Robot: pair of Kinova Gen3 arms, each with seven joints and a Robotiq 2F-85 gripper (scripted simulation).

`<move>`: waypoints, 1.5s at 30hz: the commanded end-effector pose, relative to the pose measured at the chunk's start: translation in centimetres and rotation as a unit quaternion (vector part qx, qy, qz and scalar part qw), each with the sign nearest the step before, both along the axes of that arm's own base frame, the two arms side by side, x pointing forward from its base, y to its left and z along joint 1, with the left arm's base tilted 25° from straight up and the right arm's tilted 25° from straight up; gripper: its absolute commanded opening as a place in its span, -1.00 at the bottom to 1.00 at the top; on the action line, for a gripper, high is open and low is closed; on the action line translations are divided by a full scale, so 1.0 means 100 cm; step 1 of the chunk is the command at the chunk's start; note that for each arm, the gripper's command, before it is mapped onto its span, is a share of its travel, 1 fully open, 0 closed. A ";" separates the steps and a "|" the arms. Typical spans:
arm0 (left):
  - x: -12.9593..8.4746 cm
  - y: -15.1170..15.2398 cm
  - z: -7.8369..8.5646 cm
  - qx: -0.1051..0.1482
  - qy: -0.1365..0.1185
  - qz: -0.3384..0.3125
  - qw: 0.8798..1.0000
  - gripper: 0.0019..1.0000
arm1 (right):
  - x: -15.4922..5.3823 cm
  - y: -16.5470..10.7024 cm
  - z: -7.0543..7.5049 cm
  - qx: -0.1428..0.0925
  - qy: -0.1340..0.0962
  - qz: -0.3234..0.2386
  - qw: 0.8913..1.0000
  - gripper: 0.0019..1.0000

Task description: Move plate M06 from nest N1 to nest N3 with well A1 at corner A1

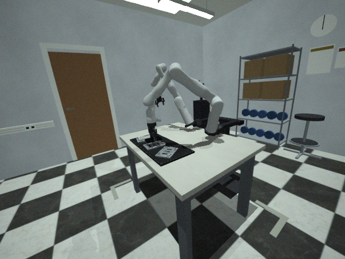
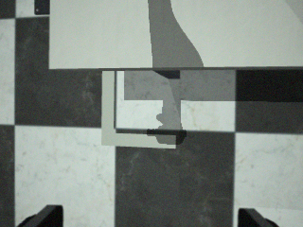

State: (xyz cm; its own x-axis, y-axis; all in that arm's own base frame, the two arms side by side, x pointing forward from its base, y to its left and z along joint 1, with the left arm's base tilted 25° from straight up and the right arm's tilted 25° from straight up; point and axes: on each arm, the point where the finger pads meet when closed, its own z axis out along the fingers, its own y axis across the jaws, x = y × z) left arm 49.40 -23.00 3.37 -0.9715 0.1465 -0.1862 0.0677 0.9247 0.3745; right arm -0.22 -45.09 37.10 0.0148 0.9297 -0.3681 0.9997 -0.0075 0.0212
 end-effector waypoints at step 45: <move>0.002 0.004 -0.016 -0.002 -0.001 0.002 1.000 -0.80 | -0.003 0.001 0.001 0.000 0.000 -0.001 1.000 1.00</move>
State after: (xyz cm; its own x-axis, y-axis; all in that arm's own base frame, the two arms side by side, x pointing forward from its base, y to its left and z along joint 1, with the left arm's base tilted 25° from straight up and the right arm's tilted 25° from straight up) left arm 49.69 -22.63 1.93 -0.9718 0.1450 -0.1861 0.0668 0.9256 0.3725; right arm -0.22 -45.09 37.10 0.0148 0.9297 -0.3681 0.9997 -0.0075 0.0212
